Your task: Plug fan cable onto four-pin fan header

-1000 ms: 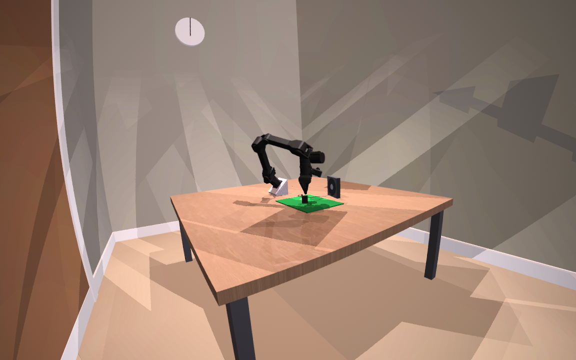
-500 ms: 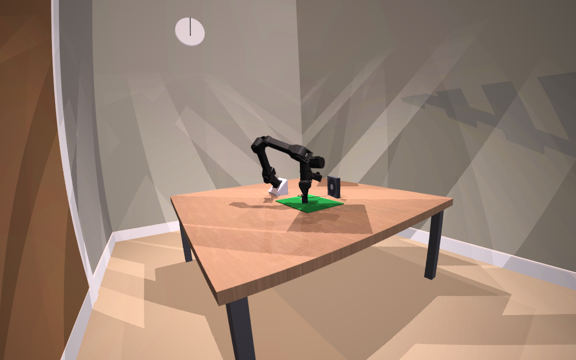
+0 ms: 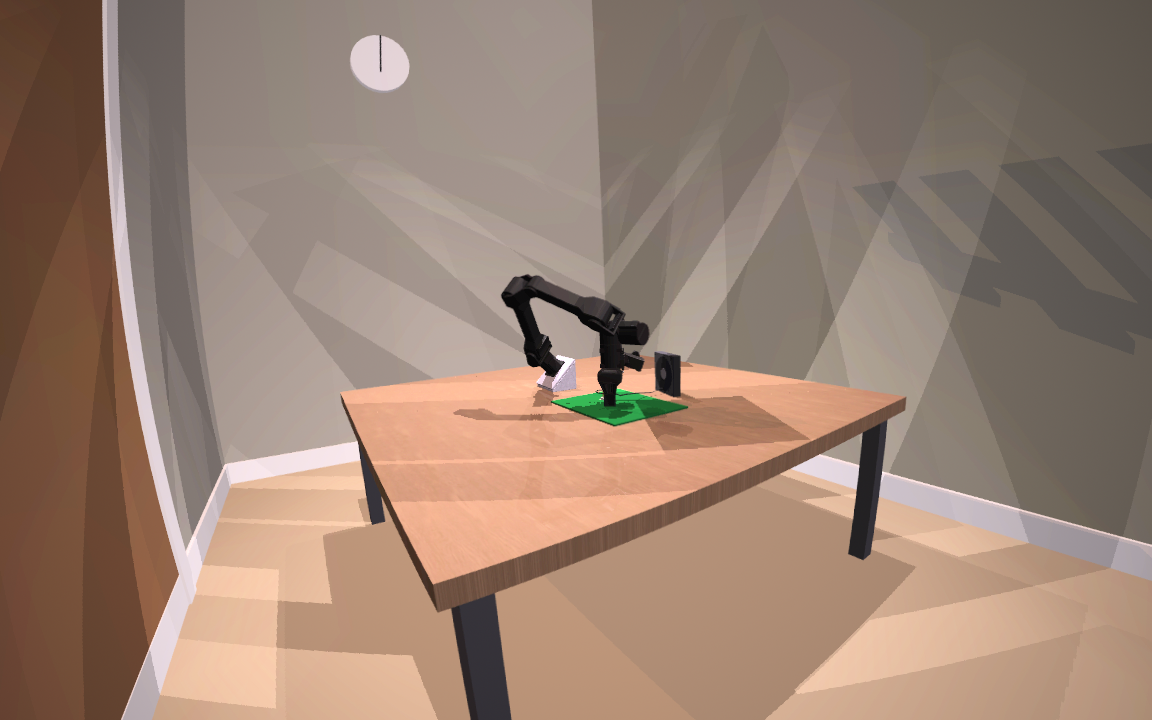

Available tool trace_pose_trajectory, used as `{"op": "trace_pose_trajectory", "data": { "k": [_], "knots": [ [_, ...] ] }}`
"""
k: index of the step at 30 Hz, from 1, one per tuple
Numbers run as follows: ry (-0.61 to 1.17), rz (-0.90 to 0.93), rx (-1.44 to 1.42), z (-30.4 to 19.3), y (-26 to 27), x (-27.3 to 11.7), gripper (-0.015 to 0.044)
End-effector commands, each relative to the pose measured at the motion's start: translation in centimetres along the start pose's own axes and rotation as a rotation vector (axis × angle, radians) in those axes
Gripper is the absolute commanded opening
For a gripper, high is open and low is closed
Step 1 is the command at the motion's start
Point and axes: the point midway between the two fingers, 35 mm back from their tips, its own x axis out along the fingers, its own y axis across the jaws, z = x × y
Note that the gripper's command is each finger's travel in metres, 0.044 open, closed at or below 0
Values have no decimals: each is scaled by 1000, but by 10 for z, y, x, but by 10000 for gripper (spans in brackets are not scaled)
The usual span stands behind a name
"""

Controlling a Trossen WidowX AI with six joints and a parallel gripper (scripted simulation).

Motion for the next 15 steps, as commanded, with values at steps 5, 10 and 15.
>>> {"op": "trace_pose_trajectory", "data": {
  "k": [5, 10, 15],
  "knots": [
    [0, 0, 0, 0, 0, 0, 282],
    [0, 0, 0, 0, 0, 0, 151],
    [0, 0, 0, 0, 0, 0, 59]
  ]
}}
